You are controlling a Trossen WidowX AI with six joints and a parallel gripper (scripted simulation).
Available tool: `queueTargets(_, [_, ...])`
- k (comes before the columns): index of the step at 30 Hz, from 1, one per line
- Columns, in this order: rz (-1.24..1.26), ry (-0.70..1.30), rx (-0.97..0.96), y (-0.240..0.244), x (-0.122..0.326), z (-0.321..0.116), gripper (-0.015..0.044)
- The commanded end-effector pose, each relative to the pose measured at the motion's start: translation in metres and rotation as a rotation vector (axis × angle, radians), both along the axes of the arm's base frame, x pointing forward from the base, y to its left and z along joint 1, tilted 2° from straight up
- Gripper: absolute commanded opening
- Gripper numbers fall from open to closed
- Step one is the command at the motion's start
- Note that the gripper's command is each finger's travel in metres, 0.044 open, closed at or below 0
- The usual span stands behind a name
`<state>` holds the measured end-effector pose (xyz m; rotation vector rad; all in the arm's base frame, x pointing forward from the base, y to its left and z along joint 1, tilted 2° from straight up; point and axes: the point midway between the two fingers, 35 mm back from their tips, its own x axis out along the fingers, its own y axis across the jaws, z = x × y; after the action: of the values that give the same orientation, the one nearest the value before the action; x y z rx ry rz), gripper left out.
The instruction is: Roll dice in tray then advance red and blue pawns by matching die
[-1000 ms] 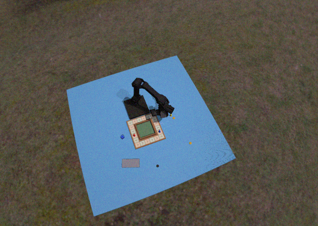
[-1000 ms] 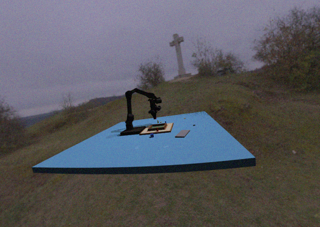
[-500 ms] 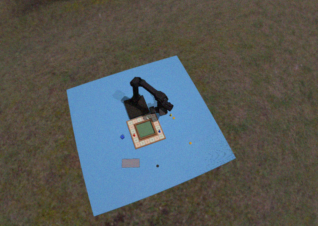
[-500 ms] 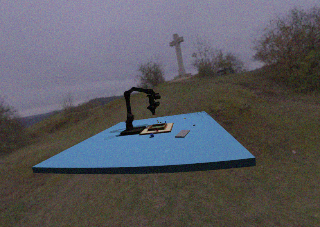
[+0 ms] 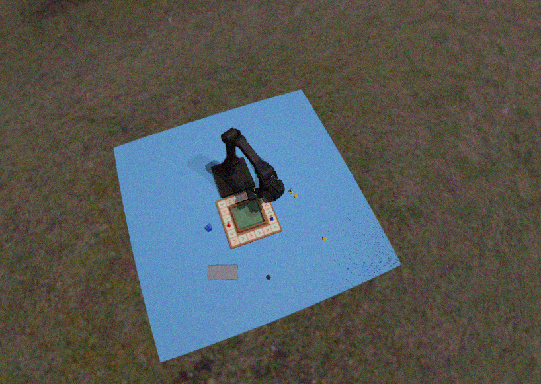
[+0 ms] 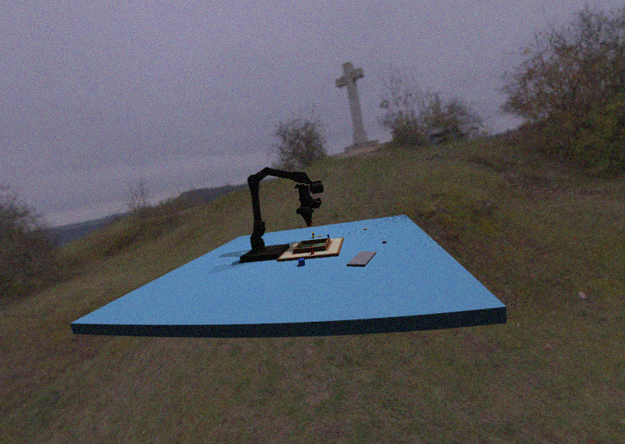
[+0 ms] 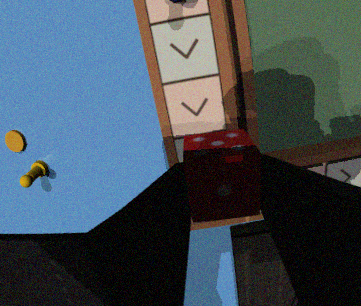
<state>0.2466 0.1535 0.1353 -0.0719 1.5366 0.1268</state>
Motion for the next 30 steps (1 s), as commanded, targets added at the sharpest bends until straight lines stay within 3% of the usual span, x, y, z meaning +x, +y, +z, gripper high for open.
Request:
queueTargets(1, [0.016,-0.001,-0.004,-0.018,0.012,-0.006,0.0])
queueTargets(23, [0.058,-0.01,-0.001,-0.102,0.044,-0.027,0.0])
queueTargets(30, [0.052,-0.221,0.026,-0.1,0.047,-0.031,0.0])
